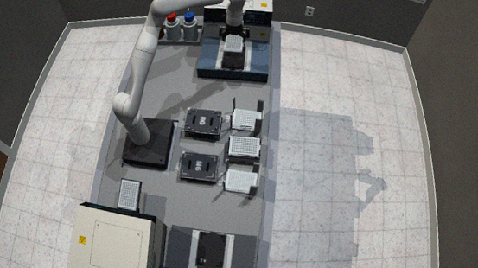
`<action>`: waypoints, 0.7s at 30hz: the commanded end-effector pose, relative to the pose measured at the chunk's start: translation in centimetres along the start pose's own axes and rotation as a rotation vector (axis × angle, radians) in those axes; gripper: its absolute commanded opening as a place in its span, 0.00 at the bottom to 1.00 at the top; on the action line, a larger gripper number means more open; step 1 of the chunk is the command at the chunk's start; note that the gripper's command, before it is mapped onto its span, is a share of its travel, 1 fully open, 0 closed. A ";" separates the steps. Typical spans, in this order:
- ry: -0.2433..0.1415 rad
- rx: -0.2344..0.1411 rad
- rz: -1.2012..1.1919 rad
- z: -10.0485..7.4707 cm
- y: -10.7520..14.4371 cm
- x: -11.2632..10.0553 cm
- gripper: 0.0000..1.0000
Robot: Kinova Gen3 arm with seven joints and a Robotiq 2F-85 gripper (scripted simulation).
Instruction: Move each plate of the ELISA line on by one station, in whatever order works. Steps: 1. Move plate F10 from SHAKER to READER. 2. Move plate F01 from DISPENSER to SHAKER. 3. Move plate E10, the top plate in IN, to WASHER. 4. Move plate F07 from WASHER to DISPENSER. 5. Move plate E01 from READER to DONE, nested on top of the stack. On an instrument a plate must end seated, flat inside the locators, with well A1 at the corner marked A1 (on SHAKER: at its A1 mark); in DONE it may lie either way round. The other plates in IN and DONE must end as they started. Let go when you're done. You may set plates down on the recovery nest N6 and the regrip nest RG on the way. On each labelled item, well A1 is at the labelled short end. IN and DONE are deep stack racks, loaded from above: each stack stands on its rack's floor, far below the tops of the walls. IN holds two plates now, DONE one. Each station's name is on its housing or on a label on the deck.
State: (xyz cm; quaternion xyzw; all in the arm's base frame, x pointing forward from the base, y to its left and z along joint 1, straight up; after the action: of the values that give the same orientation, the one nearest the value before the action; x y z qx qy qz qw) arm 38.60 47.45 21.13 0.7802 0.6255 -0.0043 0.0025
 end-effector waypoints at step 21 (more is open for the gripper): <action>0.004 -0.002 0.000 -0.4 0.1 0.0 0.94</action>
State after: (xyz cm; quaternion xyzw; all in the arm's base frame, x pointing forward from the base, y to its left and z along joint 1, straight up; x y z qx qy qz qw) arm 38.58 47.52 21.33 0.7797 0.6262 -0.0037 0.0018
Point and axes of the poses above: the point where the finger pads meet when closed, its own z axis out along the fingers, its own y axis across the jaws, x = y × z, the point moved 5 cm from there along -z, back along the fingers, and after that the axes turned 13 degrees about z, right-handed, at the moved point
